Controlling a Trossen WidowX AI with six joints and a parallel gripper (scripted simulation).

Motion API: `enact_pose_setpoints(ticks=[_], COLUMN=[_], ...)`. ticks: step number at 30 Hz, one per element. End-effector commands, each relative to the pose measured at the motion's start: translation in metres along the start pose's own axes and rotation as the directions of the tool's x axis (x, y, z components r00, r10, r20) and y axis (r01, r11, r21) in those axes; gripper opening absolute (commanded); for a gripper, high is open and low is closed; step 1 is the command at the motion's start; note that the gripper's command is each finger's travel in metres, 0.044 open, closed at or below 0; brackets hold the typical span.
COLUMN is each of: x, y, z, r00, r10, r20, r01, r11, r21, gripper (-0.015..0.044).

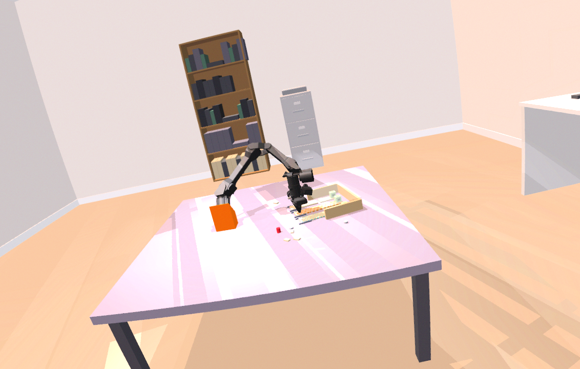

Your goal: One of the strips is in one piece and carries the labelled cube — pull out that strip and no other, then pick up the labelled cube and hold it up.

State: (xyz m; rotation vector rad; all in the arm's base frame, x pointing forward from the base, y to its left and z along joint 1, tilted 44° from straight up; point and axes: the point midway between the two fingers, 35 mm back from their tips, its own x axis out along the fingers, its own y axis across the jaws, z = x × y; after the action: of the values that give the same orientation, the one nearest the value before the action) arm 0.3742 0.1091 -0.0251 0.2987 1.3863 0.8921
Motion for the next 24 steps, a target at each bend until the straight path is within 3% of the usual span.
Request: enact_pose_setpoints(ticks=[1,24], x=[0.002,0.003], y=[0.001,0.000], z=[0.001,-0.034], r00=[1.000,1.000], r10=[0.004,0.004], r20=[0.001,0.000], r01=[-0.004,-0.004], r11=[1.000,1.000], r21=[-0.001,0.000], gripper=[0.0000,0.0000])
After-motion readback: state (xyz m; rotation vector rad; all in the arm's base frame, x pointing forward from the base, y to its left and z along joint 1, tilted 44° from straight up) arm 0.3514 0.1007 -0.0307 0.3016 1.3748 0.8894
